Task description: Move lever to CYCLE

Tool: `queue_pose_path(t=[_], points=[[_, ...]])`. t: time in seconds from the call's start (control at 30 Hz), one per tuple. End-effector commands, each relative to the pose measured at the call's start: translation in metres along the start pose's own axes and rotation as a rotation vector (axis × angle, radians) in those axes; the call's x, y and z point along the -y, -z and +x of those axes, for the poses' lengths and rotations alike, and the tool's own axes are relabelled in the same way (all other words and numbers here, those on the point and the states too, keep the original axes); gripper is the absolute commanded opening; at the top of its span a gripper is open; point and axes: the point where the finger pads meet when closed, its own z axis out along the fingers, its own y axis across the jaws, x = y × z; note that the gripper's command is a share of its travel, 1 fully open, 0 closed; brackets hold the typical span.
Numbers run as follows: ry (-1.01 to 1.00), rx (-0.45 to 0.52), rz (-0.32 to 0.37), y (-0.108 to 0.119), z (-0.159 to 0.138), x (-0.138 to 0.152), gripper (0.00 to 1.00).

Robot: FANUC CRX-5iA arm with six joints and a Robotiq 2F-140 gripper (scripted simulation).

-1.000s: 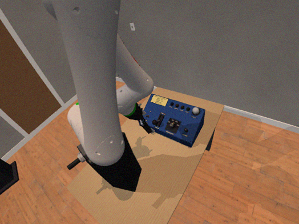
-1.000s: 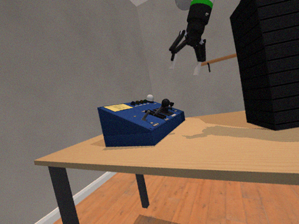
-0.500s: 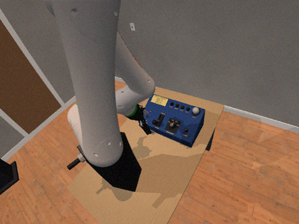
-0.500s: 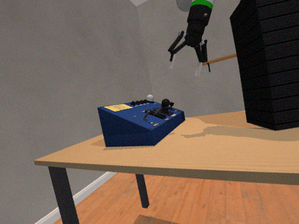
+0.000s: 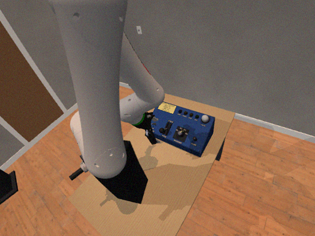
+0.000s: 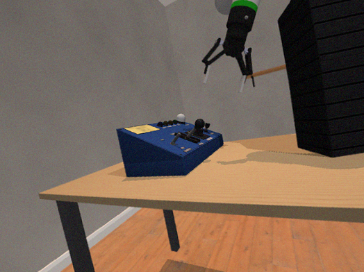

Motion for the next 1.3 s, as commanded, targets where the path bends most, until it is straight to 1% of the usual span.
queue_pose_path(t=[0.0,0.2,0.23,0.5,0.53,0.77,0.8,1.03,1.07,1.27], points=[[-0.097,-0.003,-0.003,-0.001,-0.005,0.001,1.0],[-0.097,-0.003,-0.003,-0.001,-0.005,0.001,1.0],[-0.235,-0.003,-0.01,-0.002,-0.01,0.003,1.0],[-0.235,-0.003,-0.01,-0.002,-0.01,0.003,1.0],[-0.371,-0.003,-0.018,-0.003,-0.015,0.005,1.0],[-0.371,-0.003,-0.018,-0.003,-0.015,0.005,1.0],[-0.504,-0.003,-0.026,-0.004,-0.02,0.006,1.0],[-0.504,-0.003,-0.026,-0.004,-0.02,0.006,1.0],[-0.634,-0.004,-0.035,-0.004,-0.026,0.008,1.0],[-0.634,-0.004,-0.035,-0.004,-0.026,0.008,1.0]])
